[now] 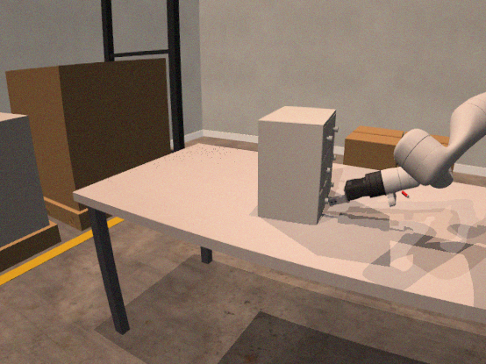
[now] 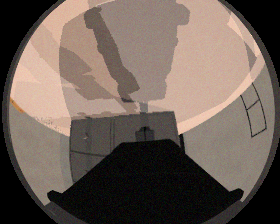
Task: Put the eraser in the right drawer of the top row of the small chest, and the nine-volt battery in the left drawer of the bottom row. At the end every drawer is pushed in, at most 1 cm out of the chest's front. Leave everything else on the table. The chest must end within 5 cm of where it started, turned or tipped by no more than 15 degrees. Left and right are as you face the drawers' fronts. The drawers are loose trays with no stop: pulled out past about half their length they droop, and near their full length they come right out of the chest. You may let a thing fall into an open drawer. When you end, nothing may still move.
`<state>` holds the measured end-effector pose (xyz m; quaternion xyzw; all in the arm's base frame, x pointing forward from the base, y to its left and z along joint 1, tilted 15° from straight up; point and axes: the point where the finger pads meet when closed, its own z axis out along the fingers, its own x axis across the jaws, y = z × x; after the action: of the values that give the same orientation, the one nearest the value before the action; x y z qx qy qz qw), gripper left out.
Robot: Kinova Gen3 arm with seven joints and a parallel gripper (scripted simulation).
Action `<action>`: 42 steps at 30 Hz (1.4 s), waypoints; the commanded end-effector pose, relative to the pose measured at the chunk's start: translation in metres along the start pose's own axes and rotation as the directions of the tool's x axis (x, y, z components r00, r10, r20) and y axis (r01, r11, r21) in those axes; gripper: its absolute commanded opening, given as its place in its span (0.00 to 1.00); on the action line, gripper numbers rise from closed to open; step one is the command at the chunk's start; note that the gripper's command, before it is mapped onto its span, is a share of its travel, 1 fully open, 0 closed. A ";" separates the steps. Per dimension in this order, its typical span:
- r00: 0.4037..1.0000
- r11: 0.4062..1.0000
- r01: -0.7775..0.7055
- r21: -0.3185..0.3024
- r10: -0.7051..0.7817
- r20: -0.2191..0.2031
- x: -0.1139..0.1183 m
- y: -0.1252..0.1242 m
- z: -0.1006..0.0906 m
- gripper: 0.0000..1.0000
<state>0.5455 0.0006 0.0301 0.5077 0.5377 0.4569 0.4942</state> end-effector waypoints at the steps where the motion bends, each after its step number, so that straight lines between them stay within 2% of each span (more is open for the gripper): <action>1: 1.000 1.000 0.002 -0.001 -0.002 0.000 0.001 0.001 0.002 0.00; 11: 1.000 1.000 0.004 0.002 -0.004 0.002 0.000 0.000 -0.001 0.00; 22: 1.000 1.000 0.013 -0.004 -0.013 0.009 -0.003 -0.013 -0.043 0.00; 42: 1.000 1.000 0.004 0.003 -0.004 0.003 0.000 -0.016 -0.046 0.00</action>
<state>0.5000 -0.0011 0.0172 0.5092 0.5386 0.4530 0.4953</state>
